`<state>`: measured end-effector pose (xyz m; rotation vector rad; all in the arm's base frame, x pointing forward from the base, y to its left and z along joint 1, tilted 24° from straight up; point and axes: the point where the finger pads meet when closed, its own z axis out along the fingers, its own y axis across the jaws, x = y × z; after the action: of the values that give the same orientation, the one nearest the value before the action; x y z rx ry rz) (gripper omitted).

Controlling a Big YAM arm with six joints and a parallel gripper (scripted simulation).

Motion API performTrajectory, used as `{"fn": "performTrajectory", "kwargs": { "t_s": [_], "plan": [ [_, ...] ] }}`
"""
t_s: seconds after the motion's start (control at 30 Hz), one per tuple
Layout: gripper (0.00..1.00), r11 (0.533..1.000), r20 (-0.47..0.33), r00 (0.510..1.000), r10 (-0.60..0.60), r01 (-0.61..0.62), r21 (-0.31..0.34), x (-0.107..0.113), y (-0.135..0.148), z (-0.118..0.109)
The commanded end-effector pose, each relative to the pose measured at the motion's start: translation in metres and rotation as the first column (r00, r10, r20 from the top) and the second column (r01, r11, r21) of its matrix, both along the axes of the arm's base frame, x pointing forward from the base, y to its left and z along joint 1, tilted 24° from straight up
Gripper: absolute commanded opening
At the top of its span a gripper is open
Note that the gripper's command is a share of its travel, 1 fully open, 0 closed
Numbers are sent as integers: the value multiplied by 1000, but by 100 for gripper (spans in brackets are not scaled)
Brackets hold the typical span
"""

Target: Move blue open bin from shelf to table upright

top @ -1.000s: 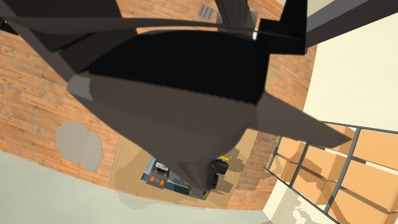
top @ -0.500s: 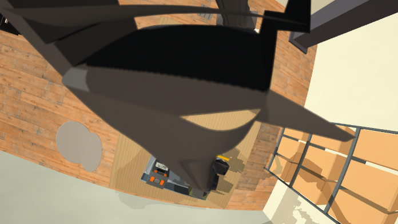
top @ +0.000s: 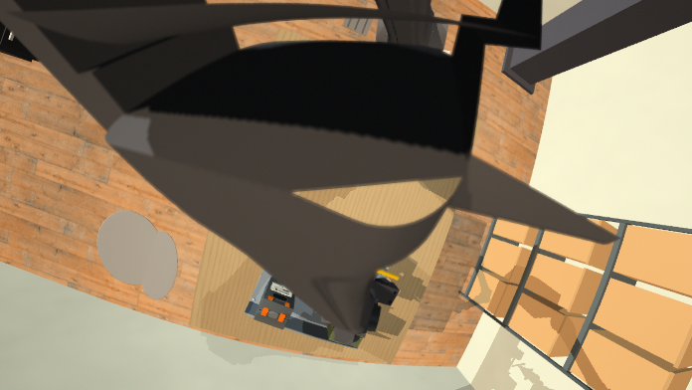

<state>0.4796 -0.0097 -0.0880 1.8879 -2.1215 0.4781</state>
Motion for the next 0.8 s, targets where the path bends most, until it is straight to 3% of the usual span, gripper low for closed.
{"fn": "performTrajectory", "kwargs": {
  "t_s": [0.0,0.77],
  "plan": [
    [0,1000,72,997,17,-17,8,27,19,27],
    [0,1000,53,998,17,-17,5,3,17,16]
  ]
}}
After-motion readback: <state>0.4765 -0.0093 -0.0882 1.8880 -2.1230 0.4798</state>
